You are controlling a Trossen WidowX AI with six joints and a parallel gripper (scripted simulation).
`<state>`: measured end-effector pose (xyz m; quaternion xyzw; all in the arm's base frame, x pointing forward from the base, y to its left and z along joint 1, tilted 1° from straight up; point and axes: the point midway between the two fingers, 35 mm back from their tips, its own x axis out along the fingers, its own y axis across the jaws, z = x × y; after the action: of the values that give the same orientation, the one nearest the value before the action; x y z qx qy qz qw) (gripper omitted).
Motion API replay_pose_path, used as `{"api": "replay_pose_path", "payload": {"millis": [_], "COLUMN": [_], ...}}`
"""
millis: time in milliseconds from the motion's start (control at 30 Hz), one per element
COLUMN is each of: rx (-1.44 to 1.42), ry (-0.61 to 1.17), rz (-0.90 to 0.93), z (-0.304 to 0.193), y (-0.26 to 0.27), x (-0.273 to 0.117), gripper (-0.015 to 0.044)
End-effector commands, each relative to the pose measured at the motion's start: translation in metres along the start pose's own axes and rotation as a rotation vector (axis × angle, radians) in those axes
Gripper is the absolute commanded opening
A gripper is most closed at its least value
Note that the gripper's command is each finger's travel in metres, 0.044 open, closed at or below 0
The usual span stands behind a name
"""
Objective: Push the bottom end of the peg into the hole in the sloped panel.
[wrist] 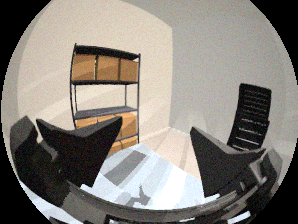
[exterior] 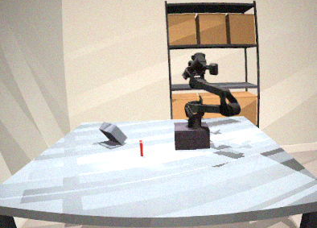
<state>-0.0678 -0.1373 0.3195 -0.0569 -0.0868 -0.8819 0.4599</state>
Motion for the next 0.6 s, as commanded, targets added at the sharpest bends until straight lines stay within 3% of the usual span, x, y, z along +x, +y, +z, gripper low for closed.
{"api": "replay_pose_path", "payload": {"millis": [0,567], "rx": [-0.001,-0.322], "ry": [-0.001,-0.104], "rz": [0.004,0.351], "z": [0.0,0.012], "y": [0.001,0.087], "x": [0.0,-0.013], "gripper": [0.0426,0.044]}}
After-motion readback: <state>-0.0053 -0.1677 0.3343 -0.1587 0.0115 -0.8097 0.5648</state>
